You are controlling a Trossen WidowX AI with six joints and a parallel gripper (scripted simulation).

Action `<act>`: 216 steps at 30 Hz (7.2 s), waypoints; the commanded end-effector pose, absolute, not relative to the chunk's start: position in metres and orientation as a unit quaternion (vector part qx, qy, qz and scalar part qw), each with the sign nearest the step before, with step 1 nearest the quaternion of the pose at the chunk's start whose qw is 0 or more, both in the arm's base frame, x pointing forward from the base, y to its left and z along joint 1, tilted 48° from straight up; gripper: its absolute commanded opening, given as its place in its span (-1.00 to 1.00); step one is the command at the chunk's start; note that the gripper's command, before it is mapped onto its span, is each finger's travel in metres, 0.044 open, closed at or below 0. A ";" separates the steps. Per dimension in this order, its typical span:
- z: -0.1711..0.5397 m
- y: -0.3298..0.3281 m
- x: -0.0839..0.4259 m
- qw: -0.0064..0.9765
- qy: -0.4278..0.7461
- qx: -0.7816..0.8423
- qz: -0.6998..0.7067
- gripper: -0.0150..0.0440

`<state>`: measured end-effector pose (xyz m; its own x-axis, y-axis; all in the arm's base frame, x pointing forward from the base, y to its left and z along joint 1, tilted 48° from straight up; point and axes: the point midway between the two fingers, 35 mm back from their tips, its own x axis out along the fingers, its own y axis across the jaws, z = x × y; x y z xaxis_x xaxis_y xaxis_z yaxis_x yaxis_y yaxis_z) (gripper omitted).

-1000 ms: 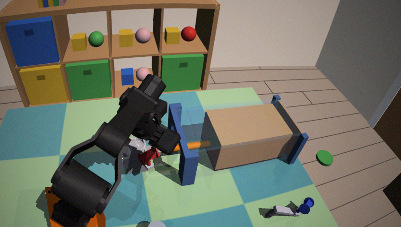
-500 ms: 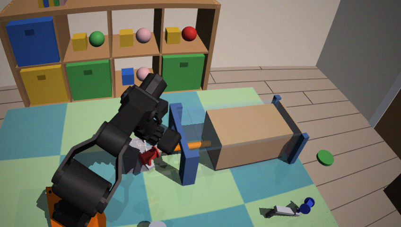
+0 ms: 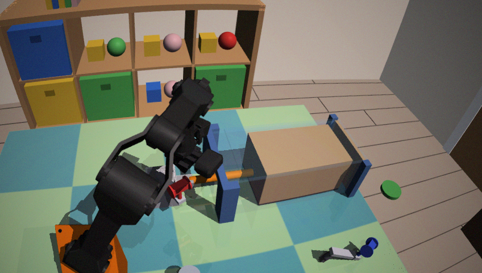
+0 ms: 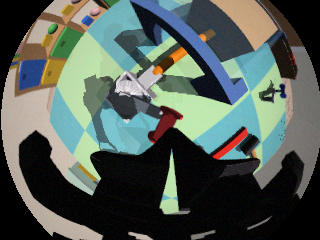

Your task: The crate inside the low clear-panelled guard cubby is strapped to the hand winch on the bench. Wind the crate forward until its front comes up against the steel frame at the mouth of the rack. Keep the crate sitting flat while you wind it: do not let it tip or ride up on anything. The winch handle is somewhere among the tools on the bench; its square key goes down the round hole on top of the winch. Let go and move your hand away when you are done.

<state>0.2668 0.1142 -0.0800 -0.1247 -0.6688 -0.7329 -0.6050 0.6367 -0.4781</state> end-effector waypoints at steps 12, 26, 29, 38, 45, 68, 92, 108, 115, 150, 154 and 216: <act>-0.078 0.116 0.269 0.474 0.771 -0.423 -0.052 -0.49; -0.079 0.117 0.261 0.606 0.683 -0.399 -0.085 0.22; -0.078 0.116 0.255 0.662 0.640 -0.377 -0.098 0.49; -0.077 0.115 0.252 0.688 0.619 -0.365 -0.103 1.00; -0.081 0.111 0.252 0.688 0.619 -0.365 -0.103 1.00; -0.109 0.086 0.247 0.688 0.618 -0.366 -0.104 1.00; -0.128 0.063 0.239 0.687 0.618 -0.368 -0.105 1.00; -0.126 0.066 0.240 0.691 0.616 -0.363 -0.105 -0.33; -0.126 0.066 0.240 0.691 0.616 -0.363 -0.105 -0.49; -0.137 0.067 0.258 0.687 0.617 -0.368 -0.105 -0.49; -0.140 0.068 0.262 0.687 0.617 -0.368 -0.105 -0.49; -0.188 0.106 0.303 0.689 0.616 -0.367 -0.105 -0.49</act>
